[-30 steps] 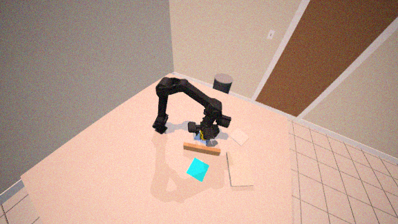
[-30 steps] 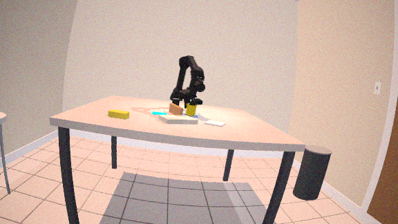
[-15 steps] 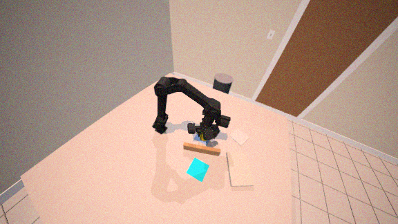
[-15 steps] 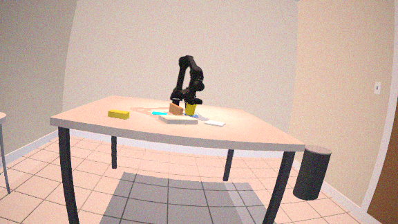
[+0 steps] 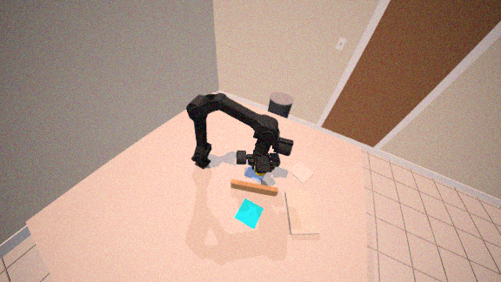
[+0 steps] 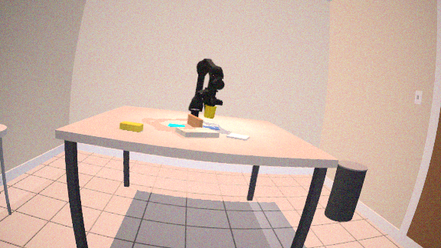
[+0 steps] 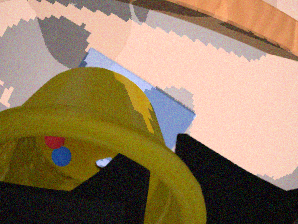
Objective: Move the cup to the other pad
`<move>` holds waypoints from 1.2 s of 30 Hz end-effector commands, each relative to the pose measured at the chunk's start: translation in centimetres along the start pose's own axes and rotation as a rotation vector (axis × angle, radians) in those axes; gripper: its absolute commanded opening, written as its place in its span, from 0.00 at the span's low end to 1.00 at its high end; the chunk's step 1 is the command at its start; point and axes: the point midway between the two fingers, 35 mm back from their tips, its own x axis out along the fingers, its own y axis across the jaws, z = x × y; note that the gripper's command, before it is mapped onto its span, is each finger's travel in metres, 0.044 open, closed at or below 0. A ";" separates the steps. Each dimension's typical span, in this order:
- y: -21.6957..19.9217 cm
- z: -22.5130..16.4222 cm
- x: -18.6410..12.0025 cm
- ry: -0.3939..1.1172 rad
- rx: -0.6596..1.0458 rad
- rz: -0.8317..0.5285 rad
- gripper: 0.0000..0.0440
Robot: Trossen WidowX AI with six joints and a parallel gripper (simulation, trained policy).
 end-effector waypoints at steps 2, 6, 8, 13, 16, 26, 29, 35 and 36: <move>0.1 0.7 -1.2 0.000 0.042 0.027 0.00; 0.2 1.5 -2.2 -0.008 0.074 0.051 0.00; 0.2 1.9 -2.6 -0.013 0.090 0.064 0.00; 0.4 3.4 -3.3 -0.029 0.130 0.096 0.00; 0.4 4.5 -3.6 -0.040 0.154 0.116 0.00; 0.3 8.3 -3.5 -0.076 0.229 0.166 0.00; 0.2 9.5 -3.2 -0.086 0.251 0.176 0.00; -0.3 11.9 -2.2 -0.103 0.293 0.189 0.00; -0.4 12.2 -2.1 -0.105 0.299 0.191 0.00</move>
